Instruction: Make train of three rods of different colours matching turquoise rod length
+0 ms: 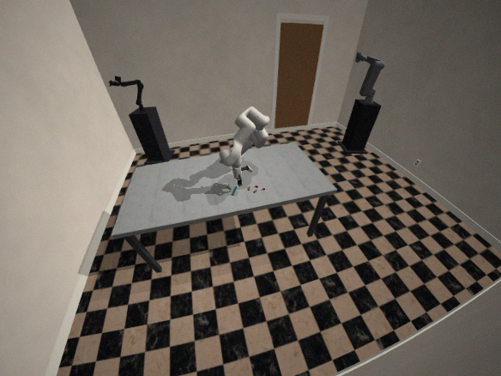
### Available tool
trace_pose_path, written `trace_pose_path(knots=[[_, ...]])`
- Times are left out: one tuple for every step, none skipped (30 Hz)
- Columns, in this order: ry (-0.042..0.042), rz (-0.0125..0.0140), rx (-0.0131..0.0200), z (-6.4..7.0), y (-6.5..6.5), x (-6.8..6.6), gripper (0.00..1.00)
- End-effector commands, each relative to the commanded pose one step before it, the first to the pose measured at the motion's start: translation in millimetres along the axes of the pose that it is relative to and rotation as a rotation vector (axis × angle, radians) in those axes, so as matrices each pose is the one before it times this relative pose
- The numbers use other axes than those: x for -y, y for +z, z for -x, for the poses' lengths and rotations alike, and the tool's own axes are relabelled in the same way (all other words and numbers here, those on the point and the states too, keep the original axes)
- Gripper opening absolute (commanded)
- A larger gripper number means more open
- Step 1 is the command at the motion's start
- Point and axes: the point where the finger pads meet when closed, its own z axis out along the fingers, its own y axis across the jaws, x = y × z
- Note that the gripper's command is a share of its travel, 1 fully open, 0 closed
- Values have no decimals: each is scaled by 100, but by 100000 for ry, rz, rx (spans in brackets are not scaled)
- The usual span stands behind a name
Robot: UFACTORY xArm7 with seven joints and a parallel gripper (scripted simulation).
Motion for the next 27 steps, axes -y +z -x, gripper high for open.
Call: trace_pose_path(knots=[[-16583, 2169, 312, 56, -106, 295, 100], [-1780, 8, 8, -11, -3, 35, 100], [-2672, 13, 14, -18, -5, 52, 100], [-3800, 19, 23, -28, -7, 73, 100], [-4080, 21, 29, -32, -9, 75, 100], [-3980, 21, 32, -34, -9, 71, 100], [-3935, 21, 36, -36, -10, 67, 100], [-3944, 21, 41, -39, -10, 65, 100], [-3955, 21, 45, -41, -11, 62, 100], [-3957, 20, 50, -43, -12, 59, 100], [-3959, 19, 54, -44, -12, 57, 100], [-3962, 18, 59, -46, -13, 54, 100], [-3590, 15, 57, -43, -12, 46, 100], [-2810, 10, 47, -35, -10, 34, 100], [0, 0, 0, 0, 0, 0, 100], [0, 0, 0, 0, 0, 0, 100], [-2066, 7, 36, -26, -8, 24, 100], [-1389, 4, 25, -18, -5, 16, 100], [-812, 2, 15, -10, -3, 9, 100], [-369, 1, 7, -5, -1, 4, 100], [-99, 0, 2, -1, 0, 1, 100], [-11, 0, 0, 0, 0, 0, 100], [0, 0, 0, 0, 0, 0, 100], [0, 0, 0, 0, 0, 0, 100], [0, 0, 0, 0, 0, 0, 100], [0, 0, 0, 0, 0, 0, 100], [0, 0, 0, 0, 0, 0, 100]])
